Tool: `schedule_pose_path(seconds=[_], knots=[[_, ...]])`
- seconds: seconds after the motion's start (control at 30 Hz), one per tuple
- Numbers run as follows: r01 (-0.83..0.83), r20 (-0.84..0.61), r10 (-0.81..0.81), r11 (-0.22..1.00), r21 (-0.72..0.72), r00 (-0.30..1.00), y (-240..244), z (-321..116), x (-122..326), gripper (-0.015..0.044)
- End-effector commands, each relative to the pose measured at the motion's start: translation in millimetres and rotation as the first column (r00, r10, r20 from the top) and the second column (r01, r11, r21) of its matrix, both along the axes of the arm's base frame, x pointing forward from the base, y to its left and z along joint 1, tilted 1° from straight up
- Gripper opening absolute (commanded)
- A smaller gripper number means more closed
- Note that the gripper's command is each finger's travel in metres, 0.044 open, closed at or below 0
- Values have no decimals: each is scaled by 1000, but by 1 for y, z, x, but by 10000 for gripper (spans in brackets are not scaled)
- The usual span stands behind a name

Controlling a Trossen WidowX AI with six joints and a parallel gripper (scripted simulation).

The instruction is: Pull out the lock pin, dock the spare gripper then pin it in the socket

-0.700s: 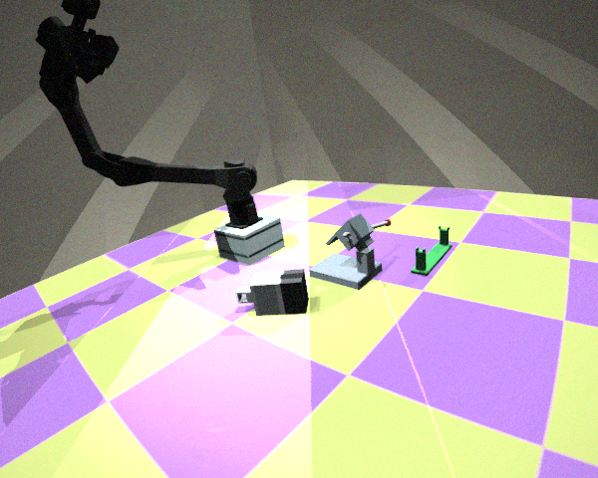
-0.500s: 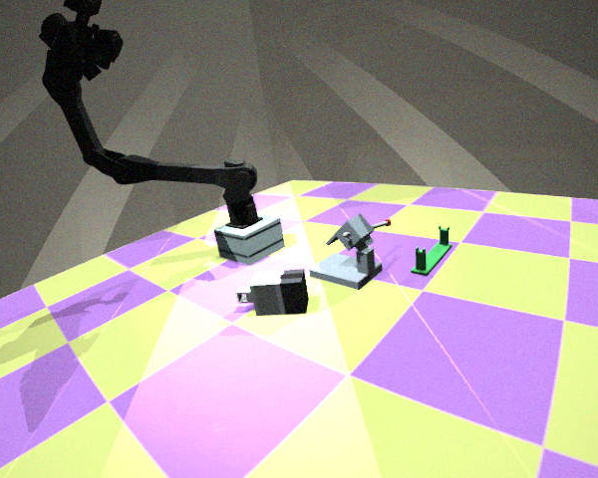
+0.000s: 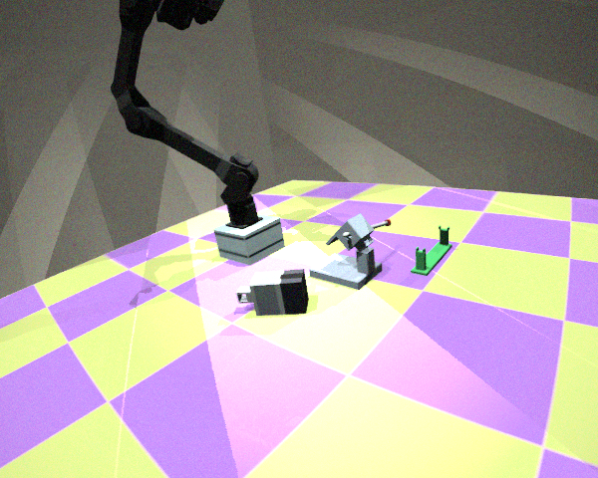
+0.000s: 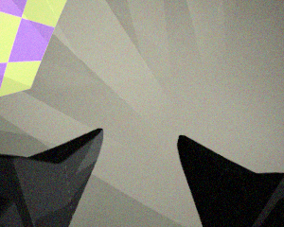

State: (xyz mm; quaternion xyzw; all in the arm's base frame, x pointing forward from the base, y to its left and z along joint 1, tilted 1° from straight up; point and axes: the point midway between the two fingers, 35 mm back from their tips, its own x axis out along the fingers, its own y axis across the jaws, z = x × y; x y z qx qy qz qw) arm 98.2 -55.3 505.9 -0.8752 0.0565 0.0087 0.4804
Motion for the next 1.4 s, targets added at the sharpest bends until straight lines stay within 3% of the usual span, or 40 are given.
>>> schedule_pose_path(seconds=[0.0,0.43,0.7,0.93,1.37], knots=[[-37,-157,38,999,13,987,47,-26,48,300],[60,-649,53,987,151,759,137,-162,163,300],[291,-883,29,939,185,469,156,-270,195,300],[533,-986,24,839,109,164,157,-358,195,300],[550,-990,25,830,98,139,157,-377,196,300]])
